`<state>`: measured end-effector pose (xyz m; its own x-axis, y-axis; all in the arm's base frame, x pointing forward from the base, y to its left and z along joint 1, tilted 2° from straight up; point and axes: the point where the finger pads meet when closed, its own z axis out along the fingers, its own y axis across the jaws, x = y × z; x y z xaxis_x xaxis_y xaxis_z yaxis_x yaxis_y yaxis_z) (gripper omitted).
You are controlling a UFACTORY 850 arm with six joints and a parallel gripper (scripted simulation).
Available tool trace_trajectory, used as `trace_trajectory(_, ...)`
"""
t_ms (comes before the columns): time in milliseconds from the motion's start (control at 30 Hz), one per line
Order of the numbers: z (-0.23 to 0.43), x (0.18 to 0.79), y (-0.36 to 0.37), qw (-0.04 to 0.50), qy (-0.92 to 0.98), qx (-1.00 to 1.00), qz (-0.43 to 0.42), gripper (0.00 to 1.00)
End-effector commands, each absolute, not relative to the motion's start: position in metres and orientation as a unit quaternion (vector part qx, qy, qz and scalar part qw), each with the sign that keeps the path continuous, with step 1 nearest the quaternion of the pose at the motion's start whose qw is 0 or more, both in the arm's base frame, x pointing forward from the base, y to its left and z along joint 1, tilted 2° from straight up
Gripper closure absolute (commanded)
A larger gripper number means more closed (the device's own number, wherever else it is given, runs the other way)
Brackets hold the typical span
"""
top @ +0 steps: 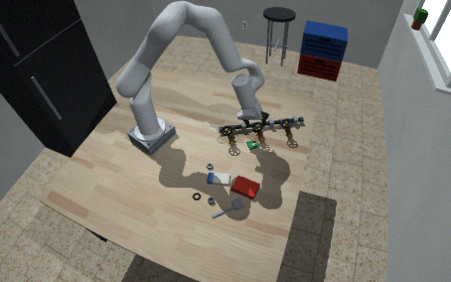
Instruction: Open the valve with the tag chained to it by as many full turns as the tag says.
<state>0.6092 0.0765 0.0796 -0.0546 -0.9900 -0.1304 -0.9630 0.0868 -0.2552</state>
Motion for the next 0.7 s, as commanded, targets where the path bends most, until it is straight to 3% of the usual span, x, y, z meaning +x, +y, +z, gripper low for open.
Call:
trace_trajectory(0,0.072,0.613,0.078,0.141,0.724,-0.674,-0.050,0.00)
trace_trajectory(667,0.053,0.619,0.081,0.141,0.724,-0.674,-0.050,0.00)
